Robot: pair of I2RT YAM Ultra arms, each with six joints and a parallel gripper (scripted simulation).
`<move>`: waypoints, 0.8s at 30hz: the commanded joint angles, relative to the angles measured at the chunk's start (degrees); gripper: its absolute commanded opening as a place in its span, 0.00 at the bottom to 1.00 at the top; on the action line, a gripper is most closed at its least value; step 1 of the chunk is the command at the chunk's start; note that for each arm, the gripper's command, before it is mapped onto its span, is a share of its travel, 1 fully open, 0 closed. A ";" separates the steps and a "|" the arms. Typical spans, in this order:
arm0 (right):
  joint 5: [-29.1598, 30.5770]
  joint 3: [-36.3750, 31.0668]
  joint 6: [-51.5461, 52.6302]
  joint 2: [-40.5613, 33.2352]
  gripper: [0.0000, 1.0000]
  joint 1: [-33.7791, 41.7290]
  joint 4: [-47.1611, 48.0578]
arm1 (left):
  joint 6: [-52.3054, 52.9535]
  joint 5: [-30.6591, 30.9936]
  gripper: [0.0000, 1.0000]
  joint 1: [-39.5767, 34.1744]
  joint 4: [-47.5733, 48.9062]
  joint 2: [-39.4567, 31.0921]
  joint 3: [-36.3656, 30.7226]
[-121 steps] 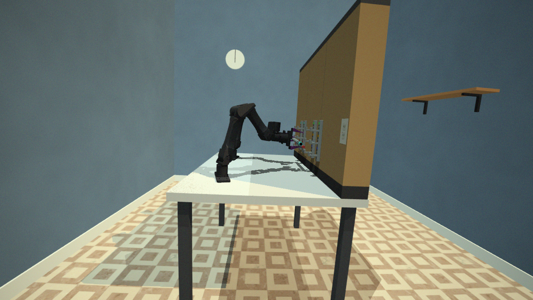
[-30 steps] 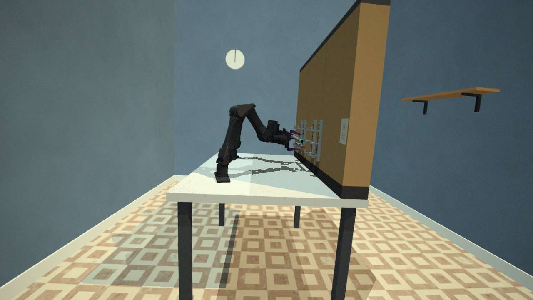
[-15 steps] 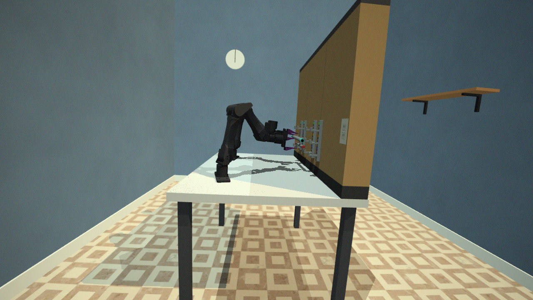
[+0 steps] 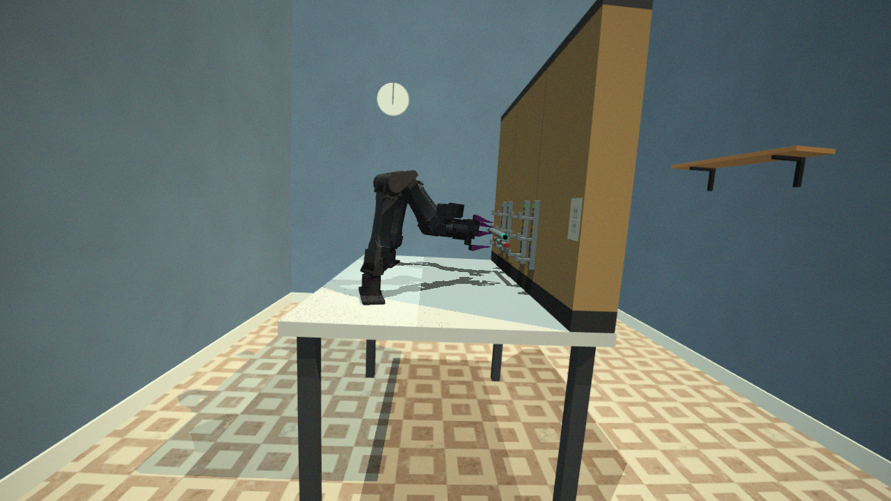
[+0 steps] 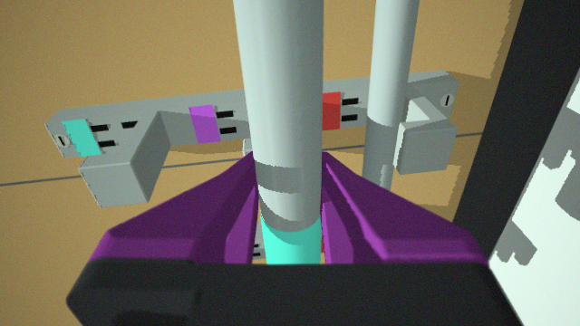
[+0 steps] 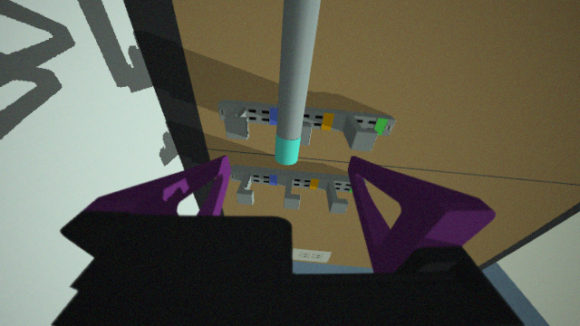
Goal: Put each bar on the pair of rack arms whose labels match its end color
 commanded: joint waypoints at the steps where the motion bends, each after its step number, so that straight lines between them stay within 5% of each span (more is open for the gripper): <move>1: 1.28 -0.77 0.72 -2.93 1.00 1.24 2.39 | -1.72 -0.21 0.00 -0.53 5.11 -0.20 0.32; 24: 3.18 -3.26 0.64 -5.25 1.00 3.13 2.59 | -1.69 -0.17 0.00 -0.48 6.39 -0.14 -0.81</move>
